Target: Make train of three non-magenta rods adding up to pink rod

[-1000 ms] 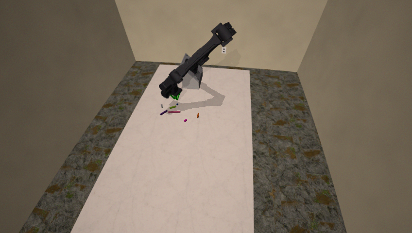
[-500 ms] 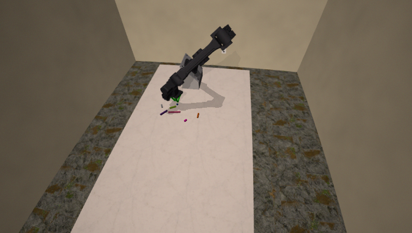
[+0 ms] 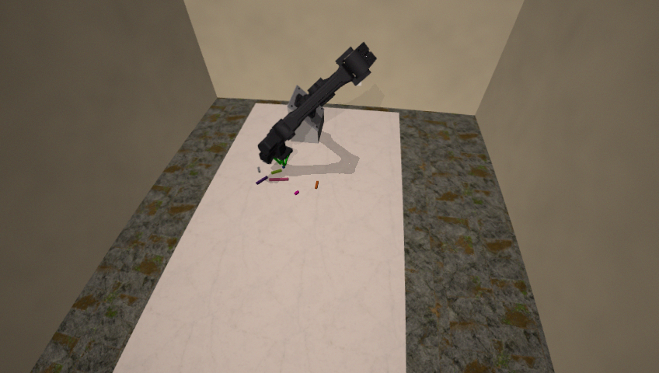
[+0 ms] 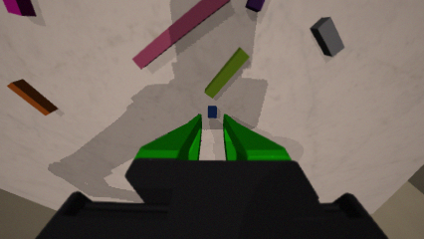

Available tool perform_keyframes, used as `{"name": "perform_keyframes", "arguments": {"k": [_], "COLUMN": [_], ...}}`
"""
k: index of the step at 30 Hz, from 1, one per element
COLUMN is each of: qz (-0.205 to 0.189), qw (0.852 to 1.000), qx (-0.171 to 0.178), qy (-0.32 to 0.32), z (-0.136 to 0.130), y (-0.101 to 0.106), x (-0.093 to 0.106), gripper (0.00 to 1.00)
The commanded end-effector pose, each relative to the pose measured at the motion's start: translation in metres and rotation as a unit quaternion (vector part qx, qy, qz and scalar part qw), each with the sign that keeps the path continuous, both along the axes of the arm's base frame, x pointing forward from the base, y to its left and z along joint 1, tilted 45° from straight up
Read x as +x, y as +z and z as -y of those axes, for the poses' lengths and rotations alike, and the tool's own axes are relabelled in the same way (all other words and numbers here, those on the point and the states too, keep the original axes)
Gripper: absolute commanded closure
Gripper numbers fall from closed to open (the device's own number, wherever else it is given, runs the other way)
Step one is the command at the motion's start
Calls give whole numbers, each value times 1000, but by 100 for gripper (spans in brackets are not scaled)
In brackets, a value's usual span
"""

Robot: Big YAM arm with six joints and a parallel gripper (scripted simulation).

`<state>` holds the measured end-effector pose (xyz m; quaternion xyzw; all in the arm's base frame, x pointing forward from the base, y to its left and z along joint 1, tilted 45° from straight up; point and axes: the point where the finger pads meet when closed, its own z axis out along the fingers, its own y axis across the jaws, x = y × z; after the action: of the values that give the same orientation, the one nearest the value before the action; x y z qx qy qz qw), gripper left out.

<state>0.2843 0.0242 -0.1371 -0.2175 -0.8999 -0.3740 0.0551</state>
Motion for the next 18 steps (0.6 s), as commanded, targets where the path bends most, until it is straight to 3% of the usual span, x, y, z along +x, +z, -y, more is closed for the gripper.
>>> {"name": "perform_keyframes", "arguments": {"k": [1,18], "qz": [0,-1], "qw": [1000,1000], "qx": [1,2], "qy": [-2,-5], "z": [-4,-3], "y": [0,-2], "x": [0,-1], "gripper": [77,77]}}
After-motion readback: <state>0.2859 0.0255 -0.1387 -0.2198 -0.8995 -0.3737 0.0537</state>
